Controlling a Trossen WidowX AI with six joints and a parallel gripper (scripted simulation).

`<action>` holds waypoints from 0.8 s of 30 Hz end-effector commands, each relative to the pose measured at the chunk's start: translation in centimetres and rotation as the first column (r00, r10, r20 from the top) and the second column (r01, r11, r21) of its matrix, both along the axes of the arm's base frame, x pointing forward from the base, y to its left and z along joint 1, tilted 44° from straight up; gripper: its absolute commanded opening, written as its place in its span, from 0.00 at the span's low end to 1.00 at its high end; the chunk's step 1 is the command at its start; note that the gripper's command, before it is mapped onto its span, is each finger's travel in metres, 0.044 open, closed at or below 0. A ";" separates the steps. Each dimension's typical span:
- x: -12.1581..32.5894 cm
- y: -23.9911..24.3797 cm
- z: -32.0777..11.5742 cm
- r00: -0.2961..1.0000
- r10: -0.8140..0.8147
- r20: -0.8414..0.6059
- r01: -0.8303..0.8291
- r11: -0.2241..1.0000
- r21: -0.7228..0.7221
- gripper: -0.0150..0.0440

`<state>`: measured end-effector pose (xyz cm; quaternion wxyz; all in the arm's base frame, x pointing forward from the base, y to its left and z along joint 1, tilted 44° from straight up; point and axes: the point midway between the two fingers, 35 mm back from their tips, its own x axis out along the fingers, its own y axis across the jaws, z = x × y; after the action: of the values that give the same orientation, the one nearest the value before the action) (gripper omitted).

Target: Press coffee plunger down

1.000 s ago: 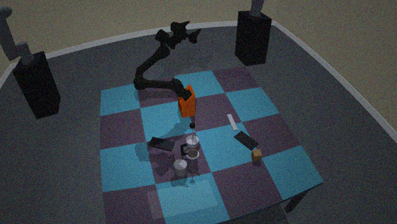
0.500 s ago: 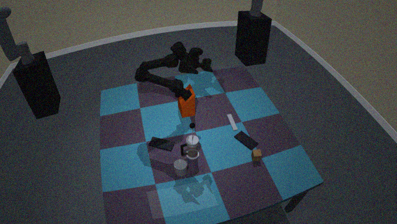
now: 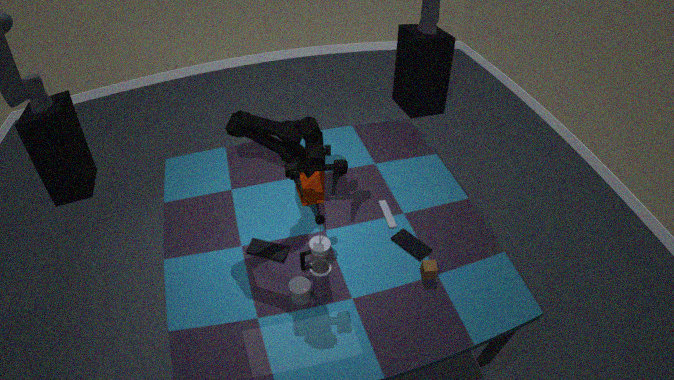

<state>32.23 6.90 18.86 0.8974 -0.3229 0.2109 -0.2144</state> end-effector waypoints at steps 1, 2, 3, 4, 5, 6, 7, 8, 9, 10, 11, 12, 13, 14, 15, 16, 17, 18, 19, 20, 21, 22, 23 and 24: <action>-0.1 -1.4 -1.6 1.000 -0.012 -0.007 0.012 1.000 -0.001 1.00; -0.1 -2.0 -2.3 1.000 -0.012 -0.007 0.012 1.000 -0.001 1.00; -0.2 -2.7 -3.0 1.000 -0.010 -0.007 0.010 1.000 -0.002 1.00; -0.3 -3.2 -3.7 1.000 -0.009 -0.007 0.009 1.000 -0.003 1.00; -0.4 -3.6 -4.1 1.000 -0.007 -0.007 0.007 1.000 -0.004 1.00; -0.5 -3.7 -4.2 1.000 -0.006 -0.008 0.006 1.000 -0.004 1.00; -0.4 -3.6 -4.1 1.000 -0.006 -0.008 0.006 1.000 -0.004 1.00; -0.4 -3.6 -4.1 1.000 -0.006 -0.008 0.006 1.000 -0.004 1.00; -0.4 -3.7 -4.2 1.000 -0.006 -0.008 0.006 1.000 -0.004 1.00; -0.3 -3.7 -4.2 1.000 -0.006 -0.009 0.006 1.000 -0.004 1.00; -0.2 -3.7 -4.2 1.000 -0.006 -0.009 0.006 1.000 -0.004 1.00; -0.1 -3.8 -4.2 1.000 -0.006 -0.009 0.006 1.000 -0.004 1.00; 0.0 -3.9 -4.3 1.000 -0.006 -0.009 0.006 1.000 -0.004 1.00; 0.1 -3.9 -4.3 1.000 -0.006 -0.009 0.006 1.000 -0.003 1.00; 0.3 -4.0 -4.3 1.000 -0.006 -0.010 0.006 1.000 -0.003 1.00; 0.4 -4.1 -4.4 1.000 -0.006 -0.010 0.006 1.000 -0.003 1.00; 0.5 -4.2 -4.4 1.000 -0.006 -0.010 0.006 1.000 -0.003 1.00; 0.7 -4.2 -4.5 1.000 -0.006 -0.010 0.006 1.000 -0.003 1.00; 0.8 -4.3 -4.5 1.000 -0.006 -0.010 0.006 1.000 -0.003 1.00; 0.9 -4.4 -4.5 1.000 -0.006 -0.010 0.006 1.000 -0.002 1.00; 1.1 -4.5 -4.6 1.000 -0.006 -0.010 0.006 1.000 -0.002 1.00; 1.2 -4.6 -4.6 1.000 -0.006 -0.010 0.006 1.000 -0.002 1.00; 1.3 -4.7 -4.7 1.000 -0.006 -0.010 0.006 1.000 -0.002 1.00; 1.5 -4.7 -4.7 1.000 -0.006 -0.009 0.006 1.000 -0.003 1.00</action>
<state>33.31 2.26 14.28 0.8955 -0.3227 0.2154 -0.2182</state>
